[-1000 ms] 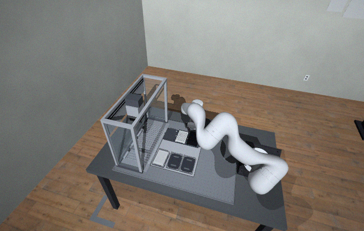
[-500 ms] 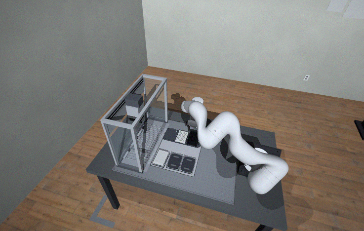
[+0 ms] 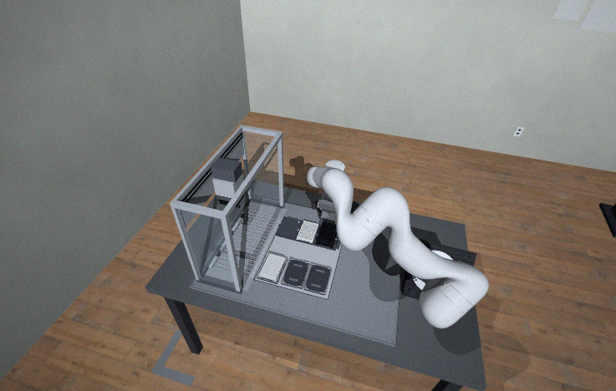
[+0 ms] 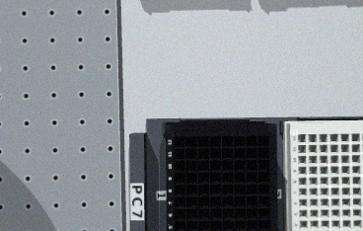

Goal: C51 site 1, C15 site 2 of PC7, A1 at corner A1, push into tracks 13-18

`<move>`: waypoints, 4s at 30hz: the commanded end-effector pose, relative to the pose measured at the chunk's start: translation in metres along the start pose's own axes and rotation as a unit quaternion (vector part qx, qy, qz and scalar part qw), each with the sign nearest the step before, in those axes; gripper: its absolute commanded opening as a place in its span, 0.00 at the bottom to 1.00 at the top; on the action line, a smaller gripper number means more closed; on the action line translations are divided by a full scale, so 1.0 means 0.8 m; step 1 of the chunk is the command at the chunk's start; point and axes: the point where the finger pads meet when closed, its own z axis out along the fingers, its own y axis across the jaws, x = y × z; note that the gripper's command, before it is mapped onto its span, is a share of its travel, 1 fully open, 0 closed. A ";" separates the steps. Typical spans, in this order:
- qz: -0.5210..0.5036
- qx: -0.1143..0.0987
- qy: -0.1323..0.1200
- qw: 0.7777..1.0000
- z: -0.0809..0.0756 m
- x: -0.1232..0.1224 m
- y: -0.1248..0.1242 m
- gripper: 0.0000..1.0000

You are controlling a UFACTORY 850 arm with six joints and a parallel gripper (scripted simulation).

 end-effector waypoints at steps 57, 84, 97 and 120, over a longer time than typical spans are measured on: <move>-0.007 -0.001 0.000 1.000 0.028 0.120 0.123 1.00; -0.007 -0.001 0.000 1.000 0.049 0.120 0.123 1.00; -0.007 -0.001 0.000 1.000 0.072 0.120 0.123 1.00; -0.007 -0.001 0.000 1.000 0.116 0.120 0.123 1.00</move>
